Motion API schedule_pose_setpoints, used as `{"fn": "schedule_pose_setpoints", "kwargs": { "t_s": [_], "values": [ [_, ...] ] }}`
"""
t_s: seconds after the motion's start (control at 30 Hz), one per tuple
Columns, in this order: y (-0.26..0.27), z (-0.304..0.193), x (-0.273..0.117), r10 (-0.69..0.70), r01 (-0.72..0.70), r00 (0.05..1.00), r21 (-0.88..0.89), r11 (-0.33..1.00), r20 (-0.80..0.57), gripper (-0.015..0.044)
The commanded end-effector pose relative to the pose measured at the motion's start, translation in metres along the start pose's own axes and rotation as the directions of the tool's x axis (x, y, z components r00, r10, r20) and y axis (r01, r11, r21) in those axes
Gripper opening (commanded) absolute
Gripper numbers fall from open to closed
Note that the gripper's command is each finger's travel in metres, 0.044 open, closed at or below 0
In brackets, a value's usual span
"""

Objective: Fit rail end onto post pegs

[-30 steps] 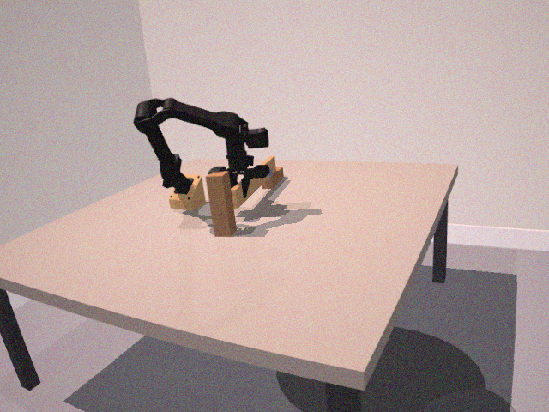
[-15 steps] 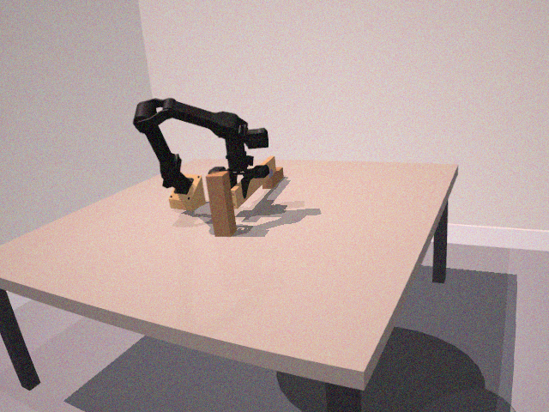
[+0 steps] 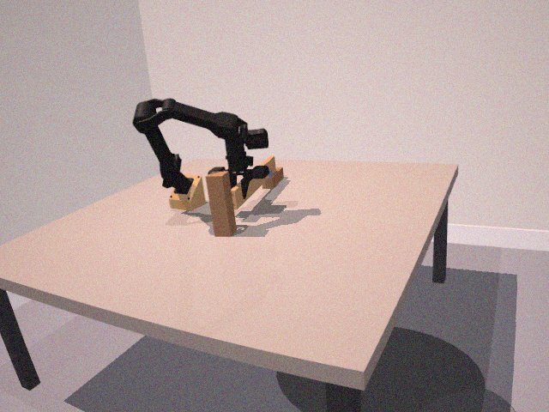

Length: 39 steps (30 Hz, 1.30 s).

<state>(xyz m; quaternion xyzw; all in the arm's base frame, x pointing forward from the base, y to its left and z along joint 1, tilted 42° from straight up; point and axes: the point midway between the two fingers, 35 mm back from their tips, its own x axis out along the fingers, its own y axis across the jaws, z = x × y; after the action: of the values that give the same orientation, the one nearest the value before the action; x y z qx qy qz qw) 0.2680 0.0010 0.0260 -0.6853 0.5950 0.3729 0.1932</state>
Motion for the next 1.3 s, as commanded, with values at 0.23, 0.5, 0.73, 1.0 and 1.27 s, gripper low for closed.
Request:
{"fn": "schedule_pose_setpoints", "kwargs": {
  "t_s": [0.23, 0.5, 0.73, 1.0, 1.27],
  "values": [
    [0.000, -0.004, -0.003, -0.004, 0.004, 1.000, -0.003, 1.000, 0.002, 0.0000],
    [-0.001, -0.006, -0.004, -0.004, 0.004, 1.000, -0.003, 1.000, 0.002, 0.0000],
    [-0.001, -0.008, -0.005, -0.004, 0.004, 1.000, -0.003, 1.000, 0.002, 0.0000],
    [-0.002, -0.011, -0.005, -0.004, 0.004, 1.000, -0.002, 1.000, 0.001, 0.0000],
    [-0.002, -0.013, -0.004, -0.004, 0.004, 1.000, -0.002, 1.000, 0.001, 0.0000]
  ]
}}
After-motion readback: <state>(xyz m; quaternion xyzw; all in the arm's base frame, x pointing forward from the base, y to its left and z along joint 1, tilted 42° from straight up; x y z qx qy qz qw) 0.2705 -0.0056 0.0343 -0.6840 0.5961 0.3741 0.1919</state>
